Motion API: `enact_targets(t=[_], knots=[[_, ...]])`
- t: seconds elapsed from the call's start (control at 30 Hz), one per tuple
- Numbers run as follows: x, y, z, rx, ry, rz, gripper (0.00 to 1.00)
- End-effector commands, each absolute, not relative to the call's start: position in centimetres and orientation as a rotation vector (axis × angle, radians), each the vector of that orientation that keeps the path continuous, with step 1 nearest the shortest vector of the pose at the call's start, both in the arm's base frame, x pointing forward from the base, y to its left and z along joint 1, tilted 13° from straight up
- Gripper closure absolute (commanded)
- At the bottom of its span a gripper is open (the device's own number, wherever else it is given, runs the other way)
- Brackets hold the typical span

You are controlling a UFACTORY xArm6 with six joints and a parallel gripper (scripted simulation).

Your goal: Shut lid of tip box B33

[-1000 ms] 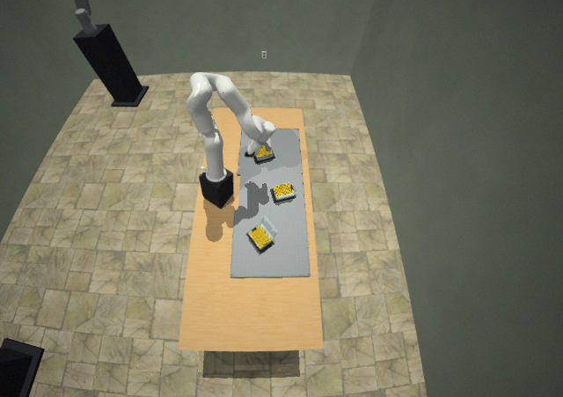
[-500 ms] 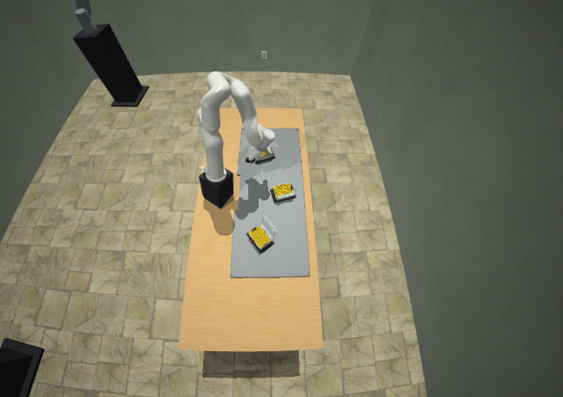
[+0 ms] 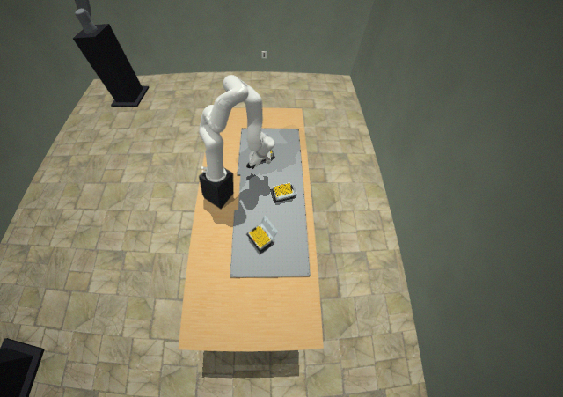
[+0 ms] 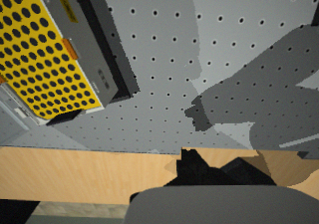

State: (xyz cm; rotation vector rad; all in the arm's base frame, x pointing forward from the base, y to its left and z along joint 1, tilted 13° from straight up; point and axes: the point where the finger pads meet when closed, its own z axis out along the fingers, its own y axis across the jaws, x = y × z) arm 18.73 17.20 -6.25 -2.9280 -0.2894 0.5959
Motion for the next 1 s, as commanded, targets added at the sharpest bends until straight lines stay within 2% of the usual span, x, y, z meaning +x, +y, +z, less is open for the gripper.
enact_targets(t=[0.0,0.27,0.97], knots=[[19.0,17.7,-8.0,-2.925,-0.289,0.594,1.0],[19.4,18.4,-11.9,-2.925,-0.289,0.595,1.0],[19.4,18.4,-11.9,-2.925,-0.289,0.594,1.0]])
